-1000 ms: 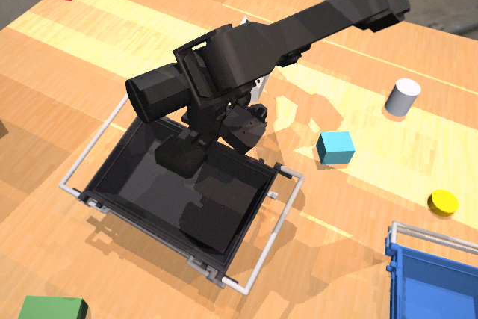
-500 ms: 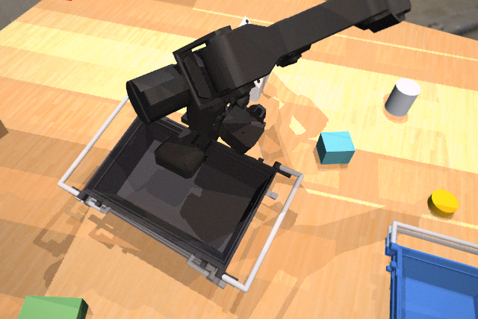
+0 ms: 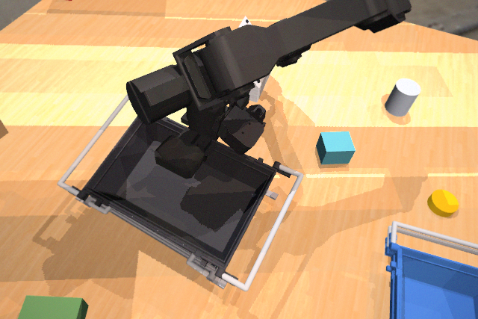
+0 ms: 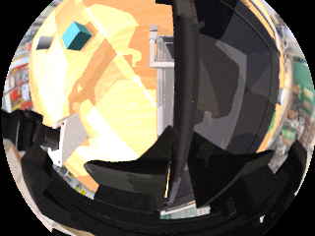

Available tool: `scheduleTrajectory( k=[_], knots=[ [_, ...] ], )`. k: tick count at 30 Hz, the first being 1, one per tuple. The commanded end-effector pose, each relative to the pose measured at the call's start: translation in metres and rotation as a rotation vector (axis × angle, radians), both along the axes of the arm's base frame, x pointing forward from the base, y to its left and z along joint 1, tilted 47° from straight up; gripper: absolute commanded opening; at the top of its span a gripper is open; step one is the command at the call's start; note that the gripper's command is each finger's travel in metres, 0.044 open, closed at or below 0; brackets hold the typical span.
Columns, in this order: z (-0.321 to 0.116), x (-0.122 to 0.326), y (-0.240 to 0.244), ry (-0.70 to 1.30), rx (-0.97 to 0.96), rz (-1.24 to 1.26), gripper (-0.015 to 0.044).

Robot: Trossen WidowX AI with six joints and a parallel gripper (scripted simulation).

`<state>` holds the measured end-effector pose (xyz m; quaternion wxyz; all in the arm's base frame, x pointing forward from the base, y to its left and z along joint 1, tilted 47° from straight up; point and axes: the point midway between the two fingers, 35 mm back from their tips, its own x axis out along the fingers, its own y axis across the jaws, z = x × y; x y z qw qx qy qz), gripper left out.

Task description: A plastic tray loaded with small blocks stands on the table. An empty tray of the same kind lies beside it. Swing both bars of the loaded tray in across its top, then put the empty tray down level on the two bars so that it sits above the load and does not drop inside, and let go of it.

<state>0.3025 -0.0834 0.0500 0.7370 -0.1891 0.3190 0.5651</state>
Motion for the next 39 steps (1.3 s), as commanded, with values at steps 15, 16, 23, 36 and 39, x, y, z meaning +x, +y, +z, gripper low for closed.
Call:
scheduleTrajectory(
  k=[15,16,23,36,39],
  knots=[
    [-0.0029,-0.0043,0.0026,0.026,0.002,0.004,0.0000],
    [-0.0029,-0.0043,0.0026,0.026,0.002,0.004,0.0000],
    [-0.0029,-0.0043,0.0026,0.026,0.002,0.004,0.0000],
    [-0.0036,-0.0046,0.0030,0.026,0.002,0.004,0.0000],
    [-0.0063,-0.0057,0.0044,0.026,0.002,0.004,0.0000]
  ],
)
